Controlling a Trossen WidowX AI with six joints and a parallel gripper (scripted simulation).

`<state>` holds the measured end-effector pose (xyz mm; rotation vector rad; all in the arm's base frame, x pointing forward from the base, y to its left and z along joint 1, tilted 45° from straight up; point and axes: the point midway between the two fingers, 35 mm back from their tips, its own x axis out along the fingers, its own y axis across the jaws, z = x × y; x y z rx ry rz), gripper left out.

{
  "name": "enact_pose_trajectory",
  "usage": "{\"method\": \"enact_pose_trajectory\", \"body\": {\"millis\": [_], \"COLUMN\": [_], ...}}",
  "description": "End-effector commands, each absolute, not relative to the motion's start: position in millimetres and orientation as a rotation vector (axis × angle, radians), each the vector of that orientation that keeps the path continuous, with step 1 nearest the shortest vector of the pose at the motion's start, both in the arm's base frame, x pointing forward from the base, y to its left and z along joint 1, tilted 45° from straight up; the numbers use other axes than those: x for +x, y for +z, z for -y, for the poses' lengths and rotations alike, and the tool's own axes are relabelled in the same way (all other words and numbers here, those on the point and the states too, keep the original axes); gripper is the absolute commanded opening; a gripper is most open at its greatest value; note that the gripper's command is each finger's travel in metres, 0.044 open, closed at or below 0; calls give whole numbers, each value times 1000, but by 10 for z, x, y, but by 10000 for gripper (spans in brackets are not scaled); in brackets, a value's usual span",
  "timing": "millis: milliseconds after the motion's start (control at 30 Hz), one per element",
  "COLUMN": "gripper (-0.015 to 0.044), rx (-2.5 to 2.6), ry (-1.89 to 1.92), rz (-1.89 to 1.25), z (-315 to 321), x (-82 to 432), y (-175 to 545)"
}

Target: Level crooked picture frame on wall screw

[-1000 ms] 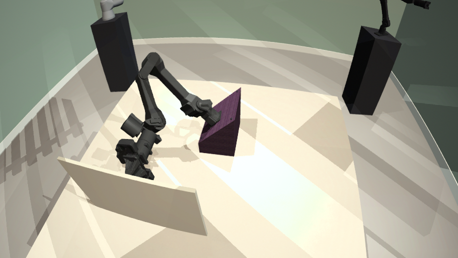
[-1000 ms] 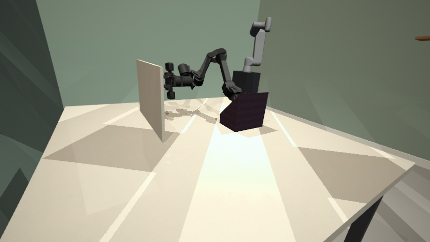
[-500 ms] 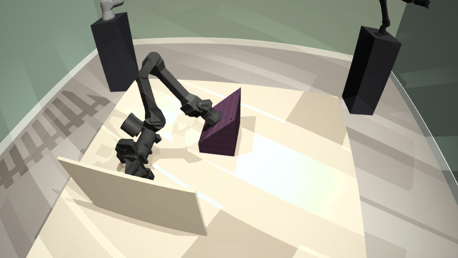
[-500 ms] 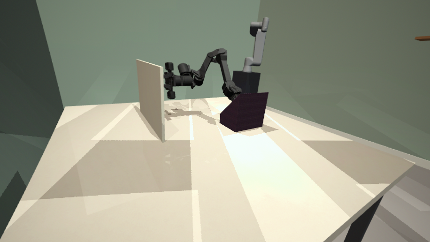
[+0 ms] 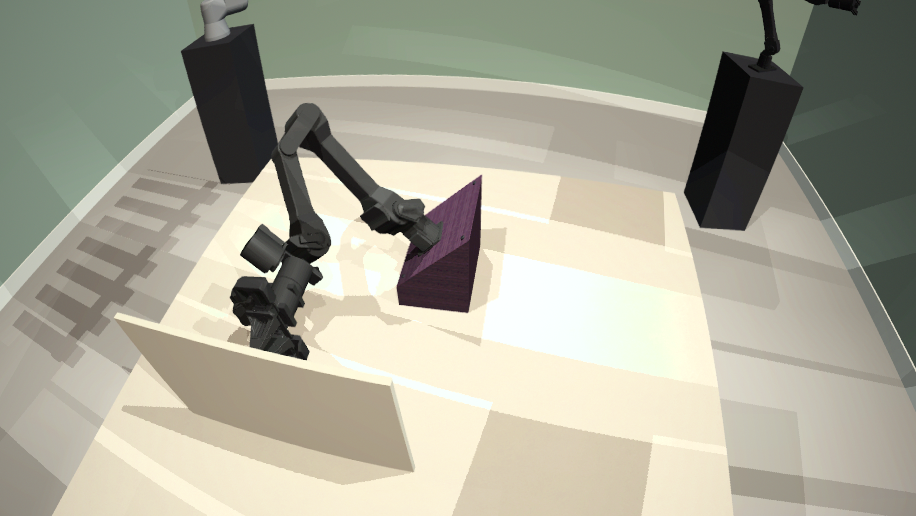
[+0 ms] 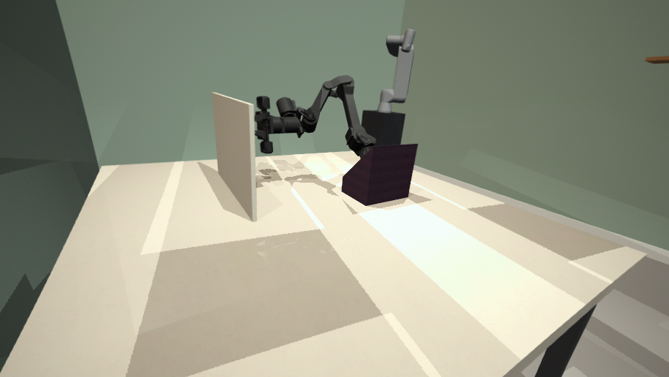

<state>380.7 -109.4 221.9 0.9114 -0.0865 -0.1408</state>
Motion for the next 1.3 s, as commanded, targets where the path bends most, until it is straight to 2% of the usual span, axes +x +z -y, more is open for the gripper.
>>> {"method": "enact_pose_trajectory", "body": {"millis": [0, 1267], "gripper": [0, 0], "rx": [903, 903], "ry": [-125, -125], "rz": [95, 95], "z": [1058, 1054], "x": [3812, 3814], "y": [2280, 2257]}}
